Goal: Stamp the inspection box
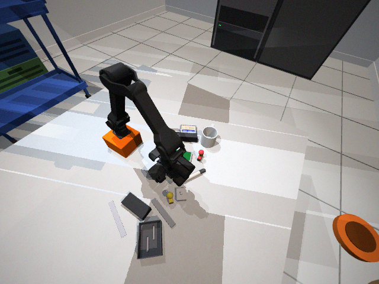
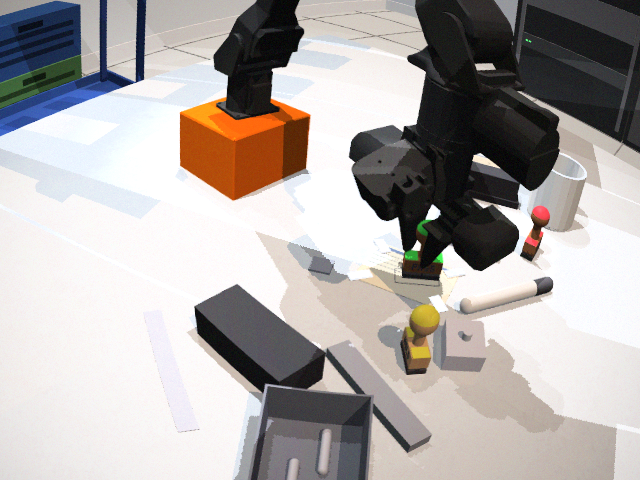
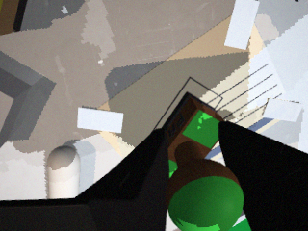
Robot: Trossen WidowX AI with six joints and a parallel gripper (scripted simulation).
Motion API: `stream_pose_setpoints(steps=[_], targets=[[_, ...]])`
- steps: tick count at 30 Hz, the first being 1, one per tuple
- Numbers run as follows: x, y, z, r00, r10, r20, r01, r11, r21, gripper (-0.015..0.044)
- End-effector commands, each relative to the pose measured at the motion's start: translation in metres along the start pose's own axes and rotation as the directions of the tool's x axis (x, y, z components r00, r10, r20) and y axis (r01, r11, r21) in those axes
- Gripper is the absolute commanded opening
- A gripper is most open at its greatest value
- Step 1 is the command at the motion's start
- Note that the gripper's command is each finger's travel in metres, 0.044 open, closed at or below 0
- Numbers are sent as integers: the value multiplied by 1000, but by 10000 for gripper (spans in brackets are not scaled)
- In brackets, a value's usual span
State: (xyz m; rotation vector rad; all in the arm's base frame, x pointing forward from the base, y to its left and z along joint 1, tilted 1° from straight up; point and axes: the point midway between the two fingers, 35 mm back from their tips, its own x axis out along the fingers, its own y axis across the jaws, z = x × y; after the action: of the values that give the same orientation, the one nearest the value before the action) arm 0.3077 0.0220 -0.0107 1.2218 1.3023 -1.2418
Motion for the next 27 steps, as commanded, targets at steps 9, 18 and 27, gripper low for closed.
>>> stream_pose_setpoints(steps=[9, 18, 27], targets=[[4, -2, 1, 1000, -6, 4, 6, 1000, 4, 0], [6, -2, 1, 1000, -5, 5, 5, 1000, 5, 0], [8, -2, 1, 1000, -5, 5, 5, 1000, 5, 0]])
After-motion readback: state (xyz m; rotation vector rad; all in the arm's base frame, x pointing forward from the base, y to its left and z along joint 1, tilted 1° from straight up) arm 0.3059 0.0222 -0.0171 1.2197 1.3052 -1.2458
